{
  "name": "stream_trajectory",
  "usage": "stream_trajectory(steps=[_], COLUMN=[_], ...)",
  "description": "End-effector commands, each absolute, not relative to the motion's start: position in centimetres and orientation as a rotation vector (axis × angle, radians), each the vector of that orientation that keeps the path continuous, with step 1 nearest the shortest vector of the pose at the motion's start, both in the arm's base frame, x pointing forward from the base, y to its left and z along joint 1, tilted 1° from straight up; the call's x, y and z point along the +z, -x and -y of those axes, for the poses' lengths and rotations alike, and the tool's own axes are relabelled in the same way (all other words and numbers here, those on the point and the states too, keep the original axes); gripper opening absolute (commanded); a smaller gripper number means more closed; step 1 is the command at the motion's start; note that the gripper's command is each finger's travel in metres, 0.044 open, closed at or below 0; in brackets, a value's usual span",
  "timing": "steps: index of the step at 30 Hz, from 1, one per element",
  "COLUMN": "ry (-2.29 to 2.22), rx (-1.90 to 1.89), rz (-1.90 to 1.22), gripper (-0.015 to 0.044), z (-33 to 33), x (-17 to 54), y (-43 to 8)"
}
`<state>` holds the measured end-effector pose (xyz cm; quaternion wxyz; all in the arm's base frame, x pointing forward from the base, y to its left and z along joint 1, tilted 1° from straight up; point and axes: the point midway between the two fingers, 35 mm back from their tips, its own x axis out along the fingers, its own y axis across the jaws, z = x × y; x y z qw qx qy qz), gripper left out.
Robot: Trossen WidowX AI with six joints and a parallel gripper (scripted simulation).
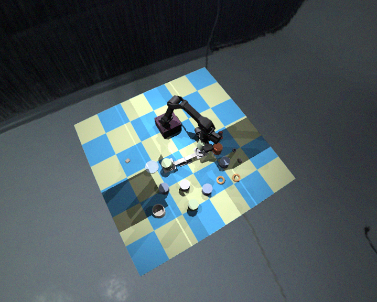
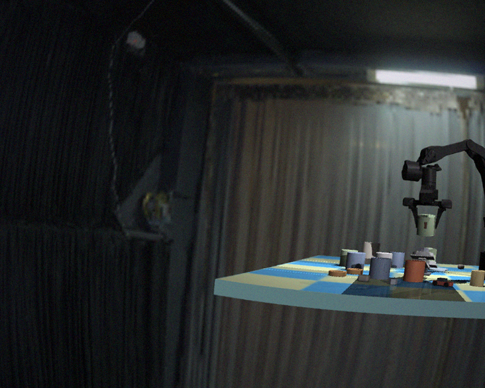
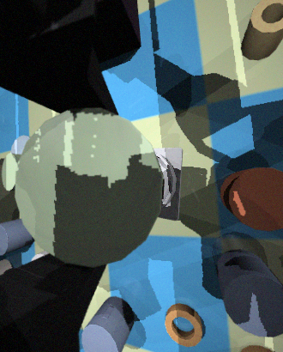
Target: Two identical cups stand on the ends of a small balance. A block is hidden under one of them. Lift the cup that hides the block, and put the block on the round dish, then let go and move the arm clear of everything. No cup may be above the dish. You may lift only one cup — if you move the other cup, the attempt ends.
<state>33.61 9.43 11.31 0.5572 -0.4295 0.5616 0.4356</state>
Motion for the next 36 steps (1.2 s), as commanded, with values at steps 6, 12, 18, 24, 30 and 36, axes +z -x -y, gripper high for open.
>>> stream_trajectory(steps=[6, 12, 18, 24, 30, 36], ry=[1.013, 1.013, 1.013, 1.013, 1.012, 1.009], rx=[1.028, 1.028, 1.028, 1.029, 1.034, 1.035], rz=[-1.326, -1.326, -1.326, -1.323, -1.313, -1.307], gripper=[0.0, 0.0, 0.0, 0.0, 0.0, 0.0], z=[-9.4, -9.4, -9.4, -10.6, -15.1, -18.9], x=[11.3, 11.3, 11.3, 10.6, 7.6, 4.8], y=[-33.6, -33.6, -33.6, -33.2, -31.0, -28.1])
